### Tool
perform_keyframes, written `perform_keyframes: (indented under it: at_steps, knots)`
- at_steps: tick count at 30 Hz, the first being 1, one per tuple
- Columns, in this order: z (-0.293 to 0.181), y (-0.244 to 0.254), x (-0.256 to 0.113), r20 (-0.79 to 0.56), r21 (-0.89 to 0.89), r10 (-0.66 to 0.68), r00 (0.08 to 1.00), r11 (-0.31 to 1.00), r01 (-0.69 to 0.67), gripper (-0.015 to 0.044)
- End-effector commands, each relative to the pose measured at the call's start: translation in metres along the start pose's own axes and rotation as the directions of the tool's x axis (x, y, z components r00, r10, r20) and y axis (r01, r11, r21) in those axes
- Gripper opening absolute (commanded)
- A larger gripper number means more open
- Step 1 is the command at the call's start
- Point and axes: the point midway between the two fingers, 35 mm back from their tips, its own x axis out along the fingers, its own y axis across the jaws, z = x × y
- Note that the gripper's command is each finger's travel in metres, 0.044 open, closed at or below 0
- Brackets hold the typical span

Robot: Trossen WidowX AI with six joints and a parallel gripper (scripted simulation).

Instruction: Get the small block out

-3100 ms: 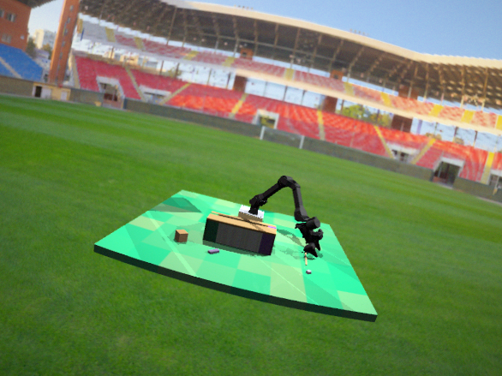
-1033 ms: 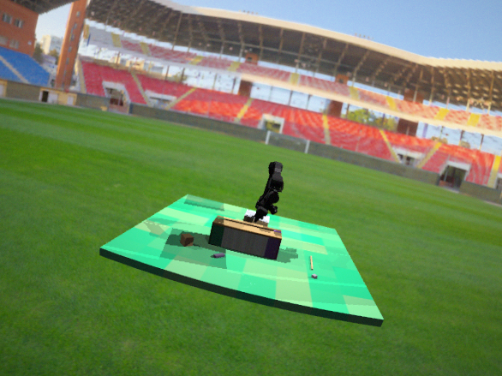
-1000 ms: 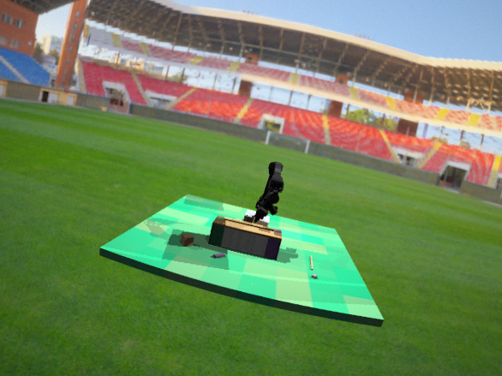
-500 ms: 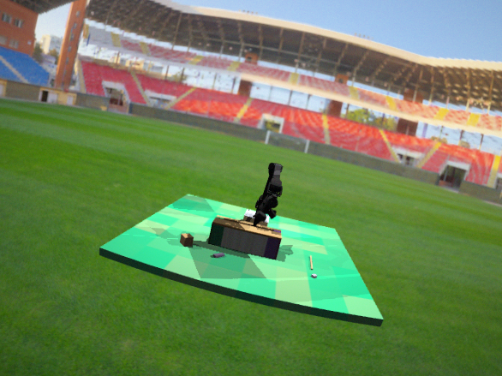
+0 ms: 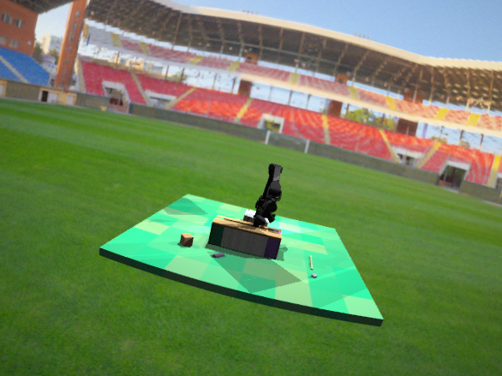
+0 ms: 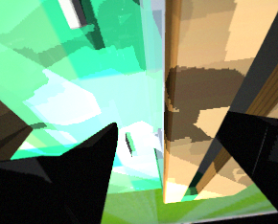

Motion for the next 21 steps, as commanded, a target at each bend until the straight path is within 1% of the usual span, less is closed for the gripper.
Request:
perform_keyframes:
  at_steps: [1, 7, 11, 21]
  knots:
    - [0.001, 0.001, 0.006, -0.005, 0.005, 0.0, 1.0, 1.0, 0.0, 0.04]
    - [0.003, 0.002, 0.015, -0.005, 0.005, 0.0, 1.0, 1.0, 0.0, 0.04]
    - [0.002, 0.001, 0.011, 0.0, 0.0, 0.0, 1.0, 1.0, 0.0, 0.04]
    - [-0.024, 0.001, 0.021, -0.003, 0.0, 0.001, 1.0, 1.0, -0.001, 0.04]
